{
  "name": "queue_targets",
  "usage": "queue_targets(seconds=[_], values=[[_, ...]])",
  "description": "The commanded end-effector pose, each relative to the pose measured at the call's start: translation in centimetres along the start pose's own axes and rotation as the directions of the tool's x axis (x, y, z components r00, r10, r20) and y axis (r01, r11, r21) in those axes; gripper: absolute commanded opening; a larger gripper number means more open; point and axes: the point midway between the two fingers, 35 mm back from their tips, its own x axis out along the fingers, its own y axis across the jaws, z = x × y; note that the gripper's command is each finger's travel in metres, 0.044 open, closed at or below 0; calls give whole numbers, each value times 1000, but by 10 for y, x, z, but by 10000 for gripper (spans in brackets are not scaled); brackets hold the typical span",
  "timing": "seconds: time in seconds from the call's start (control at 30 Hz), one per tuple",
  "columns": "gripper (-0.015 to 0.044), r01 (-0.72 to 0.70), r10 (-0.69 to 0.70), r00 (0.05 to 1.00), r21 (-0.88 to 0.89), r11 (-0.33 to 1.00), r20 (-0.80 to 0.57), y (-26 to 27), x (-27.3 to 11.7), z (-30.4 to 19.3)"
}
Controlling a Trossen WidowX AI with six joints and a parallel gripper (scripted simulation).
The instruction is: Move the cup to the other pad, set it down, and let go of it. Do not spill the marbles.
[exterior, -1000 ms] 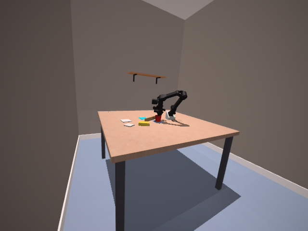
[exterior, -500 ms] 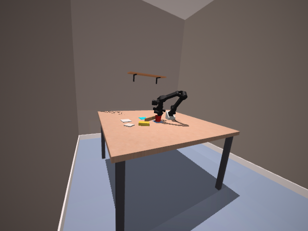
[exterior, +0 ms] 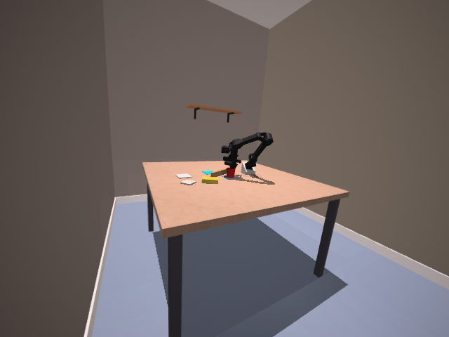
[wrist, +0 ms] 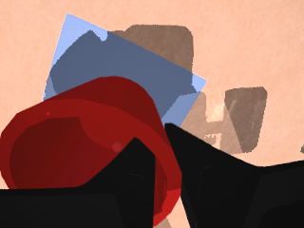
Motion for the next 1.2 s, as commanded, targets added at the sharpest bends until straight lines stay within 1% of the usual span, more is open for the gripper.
queue_targets(seconds=[0.0,0.63,1.17], values=[[0,2,-2,1000,-2,1000,1,0,-6,1],[0,2,-2,1000,3,1000,-1,0,-62,2],[0,-1,1,1000,8,1000,-4,0,-62,2]])
